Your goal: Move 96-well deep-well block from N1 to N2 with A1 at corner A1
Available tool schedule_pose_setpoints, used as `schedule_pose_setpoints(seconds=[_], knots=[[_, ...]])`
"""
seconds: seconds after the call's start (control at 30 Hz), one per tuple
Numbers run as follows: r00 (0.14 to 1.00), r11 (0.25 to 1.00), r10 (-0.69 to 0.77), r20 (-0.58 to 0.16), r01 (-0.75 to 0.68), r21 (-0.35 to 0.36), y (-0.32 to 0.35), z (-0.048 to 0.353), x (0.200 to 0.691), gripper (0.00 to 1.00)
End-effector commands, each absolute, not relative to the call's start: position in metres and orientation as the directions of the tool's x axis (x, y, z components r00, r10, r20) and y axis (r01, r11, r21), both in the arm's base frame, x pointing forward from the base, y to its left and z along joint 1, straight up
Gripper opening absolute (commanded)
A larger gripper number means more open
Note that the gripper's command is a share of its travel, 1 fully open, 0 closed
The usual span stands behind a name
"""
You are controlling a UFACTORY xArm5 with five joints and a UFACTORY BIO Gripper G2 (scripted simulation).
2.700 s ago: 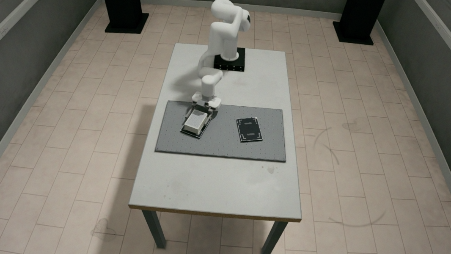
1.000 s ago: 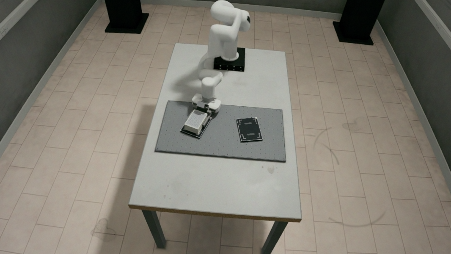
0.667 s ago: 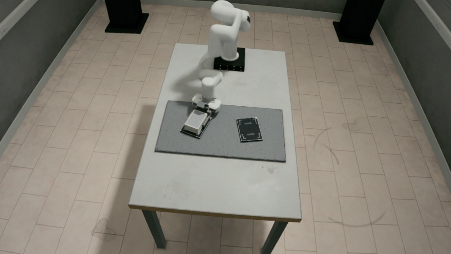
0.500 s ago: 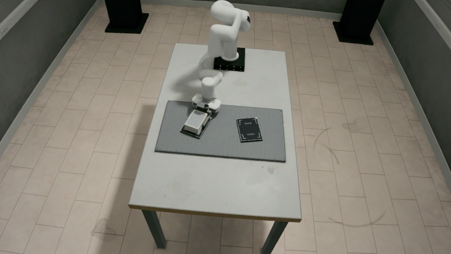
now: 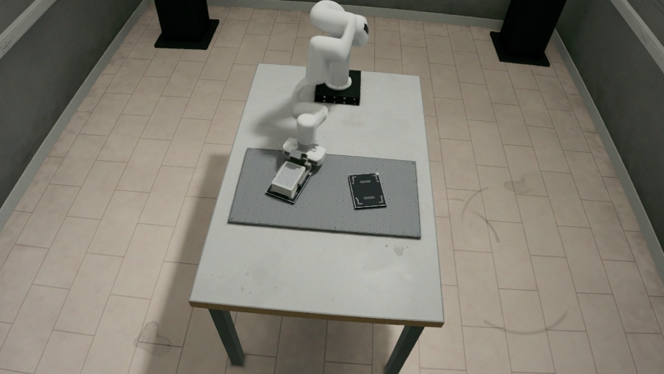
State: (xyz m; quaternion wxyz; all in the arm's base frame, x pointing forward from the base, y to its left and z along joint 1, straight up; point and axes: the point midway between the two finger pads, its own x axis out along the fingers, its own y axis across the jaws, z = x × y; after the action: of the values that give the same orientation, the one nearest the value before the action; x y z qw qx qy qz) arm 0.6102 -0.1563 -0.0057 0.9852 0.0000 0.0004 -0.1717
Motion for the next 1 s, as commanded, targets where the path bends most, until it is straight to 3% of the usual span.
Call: schedule_pose_setpoints(seconds=[0.0, 0.97], knots=[[0.941, 0.941, -0.338, 0.003, 0.338, -0.003, -0.157, -0.004, 0.611, 0.00], [0.941, 0.941, -0.338, 0.003, 0.338, -0.003, -0.157, 0.008, 0.611, 0.00]])
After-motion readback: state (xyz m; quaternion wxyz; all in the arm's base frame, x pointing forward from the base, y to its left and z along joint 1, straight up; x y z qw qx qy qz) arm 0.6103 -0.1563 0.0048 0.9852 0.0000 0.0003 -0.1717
